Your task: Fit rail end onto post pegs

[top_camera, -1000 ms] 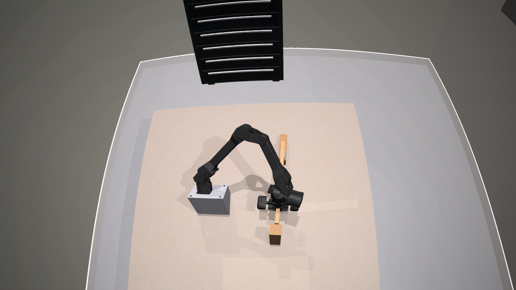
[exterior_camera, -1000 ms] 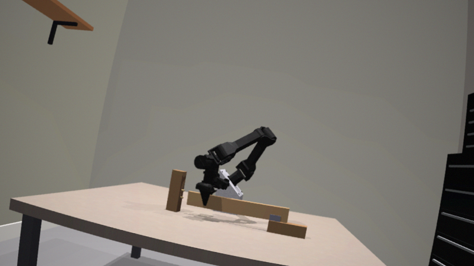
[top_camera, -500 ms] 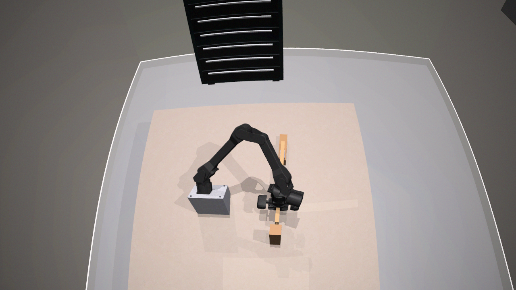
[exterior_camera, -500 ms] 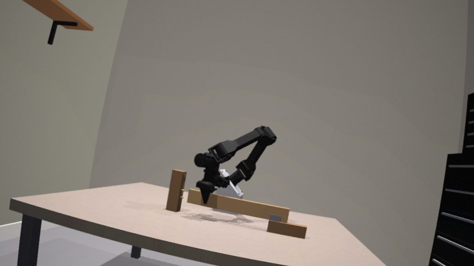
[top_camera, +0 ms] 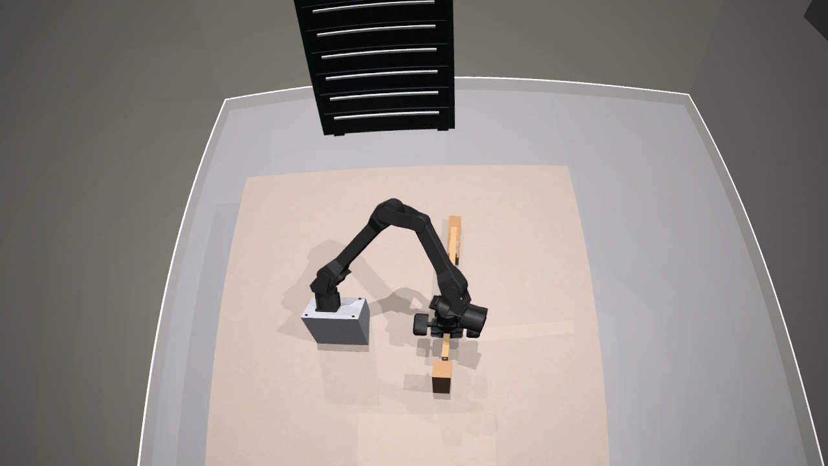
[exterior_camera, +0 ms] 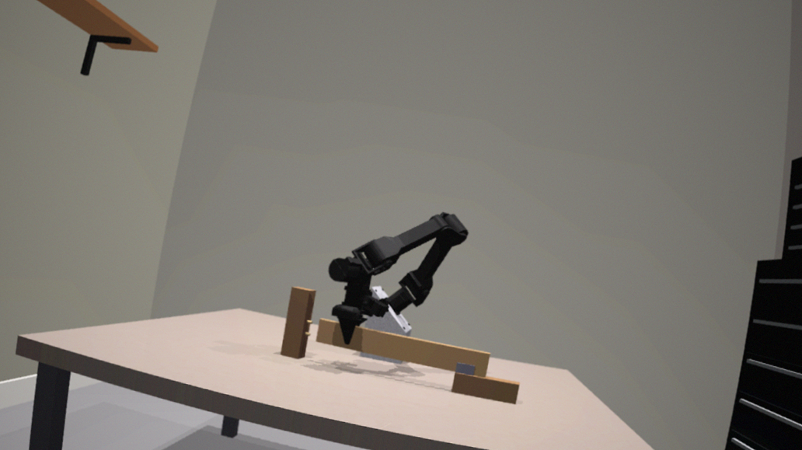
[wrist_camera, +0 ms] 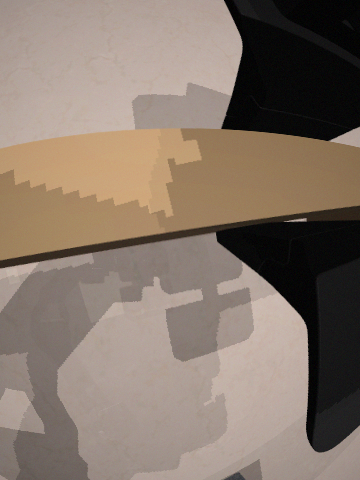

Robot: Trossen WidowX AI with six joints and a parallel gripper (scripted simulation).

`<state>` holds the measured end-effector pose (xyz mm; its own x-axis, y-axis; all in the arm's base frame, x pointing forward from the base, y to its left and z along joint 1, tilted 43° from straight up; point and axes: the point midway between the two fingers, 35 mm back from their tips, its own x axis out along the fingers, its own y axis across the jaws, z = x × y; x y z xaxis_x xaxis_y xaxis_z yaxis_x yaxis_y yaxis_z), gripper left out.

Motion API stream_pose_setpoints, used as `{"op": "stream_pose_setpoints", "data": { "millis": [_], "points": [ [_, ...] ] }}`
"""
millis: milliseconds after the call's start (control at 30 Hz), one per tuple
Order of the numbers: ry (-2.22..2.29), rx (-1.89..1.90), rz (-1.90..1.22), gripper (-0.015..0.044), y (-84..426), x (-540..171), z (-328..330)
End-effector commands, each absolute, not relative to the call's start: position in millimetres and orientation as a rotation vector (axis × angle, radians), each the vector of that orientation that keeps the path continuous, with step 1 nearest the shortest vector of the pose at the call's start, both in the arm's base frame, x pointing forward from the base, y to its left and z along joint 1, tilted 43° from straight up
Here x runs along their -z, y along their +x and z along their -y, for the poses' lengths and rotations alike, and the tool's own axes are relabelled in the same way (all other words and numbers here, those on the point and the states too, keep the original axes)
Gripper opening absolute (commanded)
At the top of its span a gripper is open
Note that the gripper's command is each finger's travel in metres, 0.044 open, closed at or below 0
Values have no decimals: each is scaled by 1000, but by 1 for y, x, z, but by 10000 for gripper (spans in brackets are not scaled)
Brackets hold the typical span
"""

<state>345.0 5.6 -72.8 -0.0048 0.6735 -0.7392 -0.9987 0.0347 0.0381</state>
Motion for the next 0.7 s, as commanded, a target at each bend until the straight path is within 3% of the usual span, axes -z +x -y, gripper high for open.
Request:
{"op": "stream_pose_setpoints", "data": {
  "millis": [0, 667],
  "points": [
    [-602, -1449, -687, 0, 345, 74, -6],
    [-602, -1449, -687, 0, 343, 72, -5]
  ]
}}
